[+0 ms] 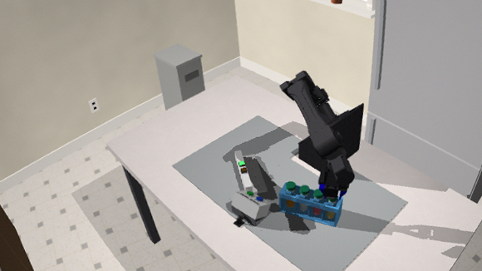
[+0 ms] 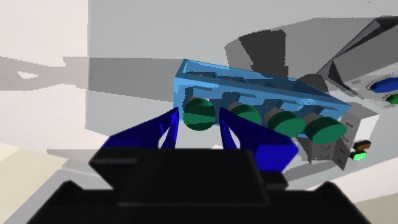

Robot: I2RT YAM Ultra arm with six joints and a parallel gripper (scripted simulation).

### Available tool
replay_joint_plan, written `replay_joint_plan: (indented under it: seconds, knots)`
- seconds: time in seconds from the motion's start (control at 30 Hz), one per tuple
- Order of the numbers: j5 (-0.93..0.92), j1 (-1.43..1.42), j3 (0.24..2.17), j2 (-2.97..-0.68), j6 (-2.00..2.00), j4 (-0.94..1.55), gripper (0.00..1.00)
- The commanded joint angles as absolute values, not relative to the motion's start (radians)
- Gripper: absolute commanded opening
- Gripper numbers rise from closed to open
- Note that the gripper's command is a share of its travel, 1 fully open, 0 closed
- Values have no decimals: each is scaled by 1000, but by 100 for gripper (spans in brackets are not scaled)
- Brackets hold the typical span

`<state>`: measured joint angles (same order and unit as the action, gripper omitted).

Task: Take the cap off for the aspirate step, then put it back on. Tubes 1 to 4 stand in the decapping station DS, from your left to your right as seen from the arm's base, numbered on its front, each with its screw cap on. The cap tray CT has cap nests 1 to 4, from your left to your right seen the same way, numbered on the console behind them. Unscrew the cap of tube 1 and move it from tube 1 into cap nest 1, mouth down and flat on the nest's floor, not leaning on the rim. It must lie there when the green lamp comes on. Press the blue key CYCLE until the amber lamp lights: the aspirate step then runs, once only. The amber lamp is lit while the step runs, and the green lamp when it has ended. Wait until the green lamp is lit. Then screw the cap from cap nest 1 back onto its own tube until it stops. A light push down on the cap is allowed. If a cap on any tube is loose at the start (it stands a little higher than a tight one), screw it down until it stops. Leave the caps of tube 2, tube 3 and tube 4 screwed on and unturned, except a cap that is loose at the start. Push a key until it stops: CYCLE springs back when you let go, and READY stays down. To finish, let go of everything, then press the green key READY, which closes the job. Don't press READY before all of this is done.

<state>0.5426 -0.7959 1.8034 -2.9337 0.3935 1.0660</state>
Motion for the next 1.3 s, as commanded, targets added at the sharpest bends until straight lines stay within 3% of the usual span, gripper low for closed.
replay_joint_plan:
  seconds: [0.0,0.73,1.0,1.03,1.27]
  knots:
    - [543,-801,1806,-2926,395,1065,49]
    - [542,-803,1809,-2926,-363,1069,49]
    - [542,-802,1809,-2926,-389,1069,49]
    - [542,-802,1809,-2926,-389,1069,0]
    - [542,-802,1809,-2926,-389,1069,0]
